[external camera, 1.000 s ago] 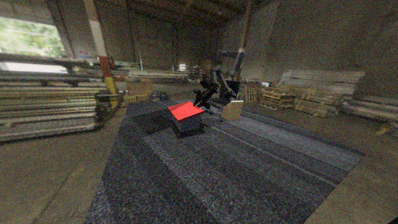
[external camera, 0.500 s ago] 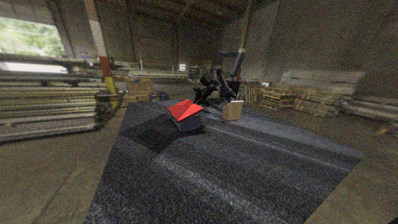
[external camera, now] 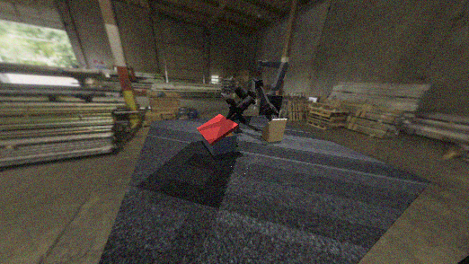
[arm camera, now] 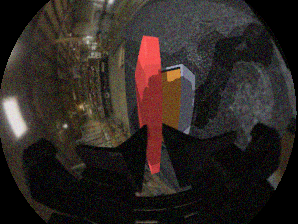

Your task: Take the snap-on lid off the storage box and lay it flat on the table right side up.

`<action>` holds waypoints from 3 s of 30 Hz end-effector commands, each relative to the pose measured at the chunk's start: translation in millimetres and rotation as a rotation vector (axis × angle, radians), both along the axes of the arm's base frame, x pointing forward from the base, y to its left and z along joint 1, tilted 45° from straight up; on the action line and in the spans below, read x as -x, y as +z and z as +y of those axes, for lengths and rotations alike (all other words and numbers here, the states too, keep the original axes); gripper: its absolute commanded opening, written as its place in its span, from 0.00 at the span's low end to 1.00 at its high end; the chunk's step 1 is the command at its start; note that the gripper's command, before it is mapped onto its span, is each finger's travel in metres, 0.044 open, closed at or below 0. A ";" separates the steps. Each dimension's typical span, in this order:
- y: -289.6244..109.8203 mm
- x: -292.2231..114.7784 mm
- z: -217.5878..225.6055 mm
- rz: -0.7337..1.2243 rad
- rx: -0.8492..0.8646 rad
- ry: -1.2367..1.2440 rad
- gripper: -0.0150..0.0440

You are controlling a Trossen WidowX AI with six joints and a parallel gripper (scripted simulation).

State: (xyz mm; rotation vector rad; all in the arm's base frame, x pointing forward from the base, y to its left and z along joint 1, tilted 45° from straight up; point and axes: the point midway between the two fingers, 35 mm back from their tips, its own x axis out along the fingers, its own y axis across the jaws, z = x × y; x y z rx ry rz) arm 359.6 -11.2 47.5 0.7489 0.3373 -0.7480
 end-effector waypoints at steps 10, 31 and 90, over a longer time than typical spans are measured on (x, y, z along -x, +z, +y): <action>13.4 -15.1 13.0 -0.008 -0.003 0.001 0.25; 32.0 -31.9 31.2 -0.008 -0.005 0.001 0.25; 91.6 -26.3 9.0 -0.007 -0.003 0.001 0.25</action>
